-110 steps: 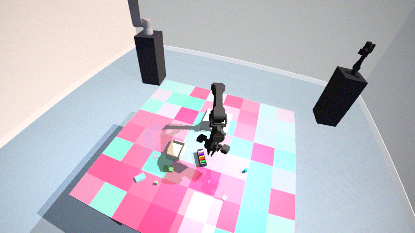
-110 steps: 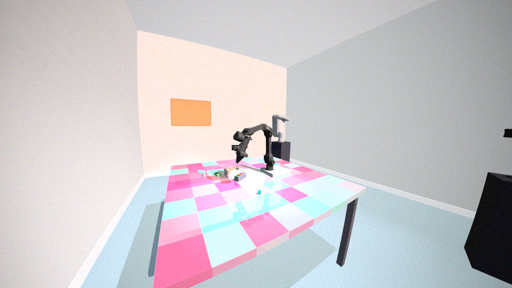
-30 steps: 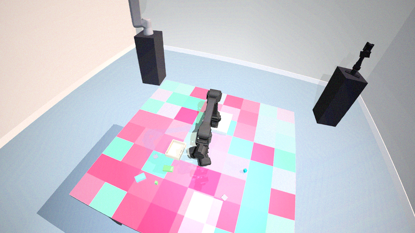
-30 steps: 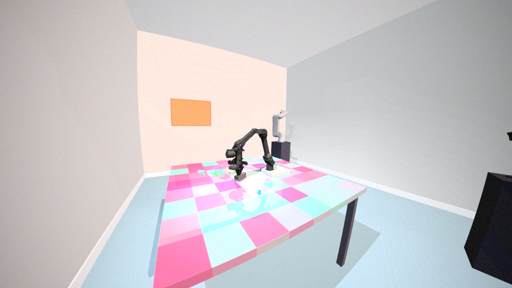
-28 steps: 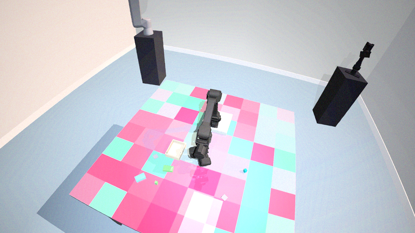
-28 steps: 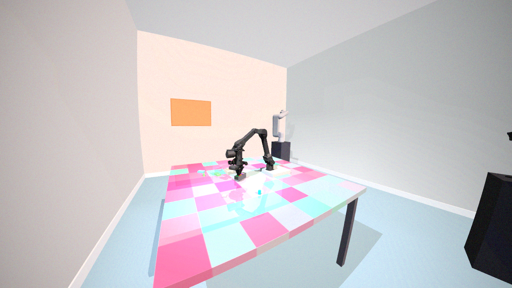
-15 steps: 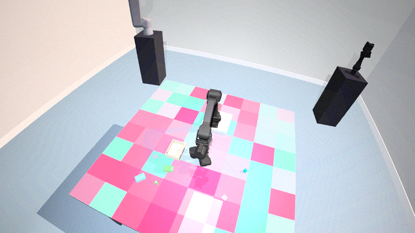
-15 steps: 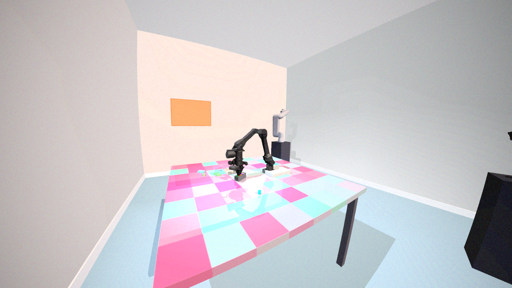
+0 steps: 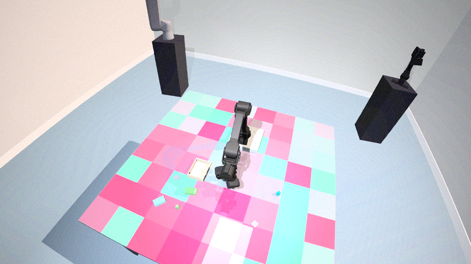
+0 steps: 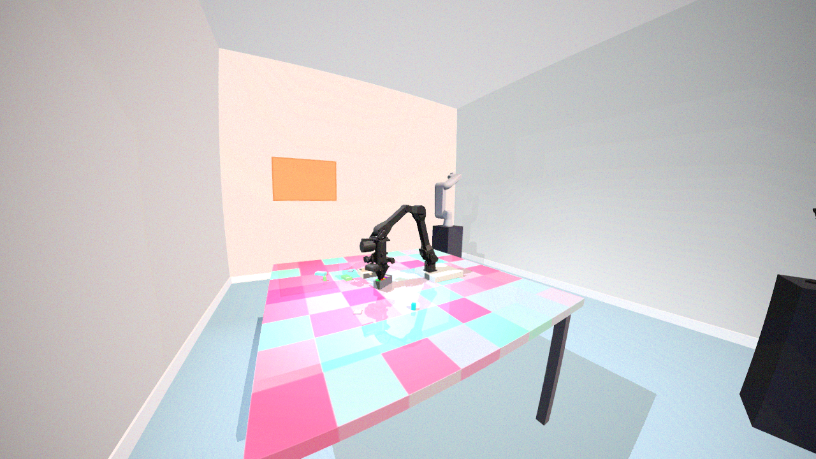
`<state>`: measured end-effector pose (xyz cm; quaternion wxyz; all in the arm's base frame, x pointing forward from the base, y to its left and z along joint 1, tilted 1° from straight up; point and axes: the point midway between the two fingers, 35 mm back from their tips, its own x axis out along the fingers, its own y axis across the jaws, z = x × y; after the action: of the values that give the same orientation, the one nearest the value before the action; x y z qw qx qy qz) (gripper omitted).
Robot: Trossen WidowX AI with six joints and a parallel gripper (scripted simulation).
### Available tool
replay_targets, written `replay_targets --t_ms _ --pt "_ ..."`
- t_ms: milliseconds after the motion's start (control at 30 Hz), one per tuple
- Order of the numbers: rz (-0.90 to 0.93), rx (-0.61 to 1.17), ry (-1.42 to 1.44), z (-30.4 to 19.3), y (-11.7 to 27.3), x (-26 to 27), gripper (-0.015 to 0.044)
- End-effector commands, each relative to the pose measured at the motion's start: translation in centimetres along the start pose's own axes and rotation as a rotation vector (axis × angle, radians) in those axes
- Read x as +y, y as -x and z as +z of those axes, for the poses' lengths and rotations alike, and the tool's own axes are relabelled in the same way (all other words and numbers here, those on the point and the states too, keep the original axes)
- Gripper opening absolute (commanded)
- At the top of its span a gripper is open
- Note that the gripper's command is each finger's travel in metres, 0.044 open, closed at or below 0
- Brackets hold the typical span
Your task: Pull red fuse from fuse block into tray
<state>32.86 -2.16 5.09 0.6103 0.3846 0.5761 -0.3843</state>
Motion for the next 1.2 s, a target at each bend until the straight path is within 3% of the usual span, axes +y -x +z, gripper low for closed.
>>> replay_targets --t_ms 0,400,767,1167 --pt "0.002 0.006 0.002 -0.10 -0.10 -0.01 0.0073" --pt "0.002 0.006 0.002 -0.10 -0.10 -0.01 0.0073" --pt "0.000 0.001 0.000 -0.01 -0.01 0.00 0.0000" --pt "0.000 0.001 0.000 0.00 0.41 0.03 0.0000"
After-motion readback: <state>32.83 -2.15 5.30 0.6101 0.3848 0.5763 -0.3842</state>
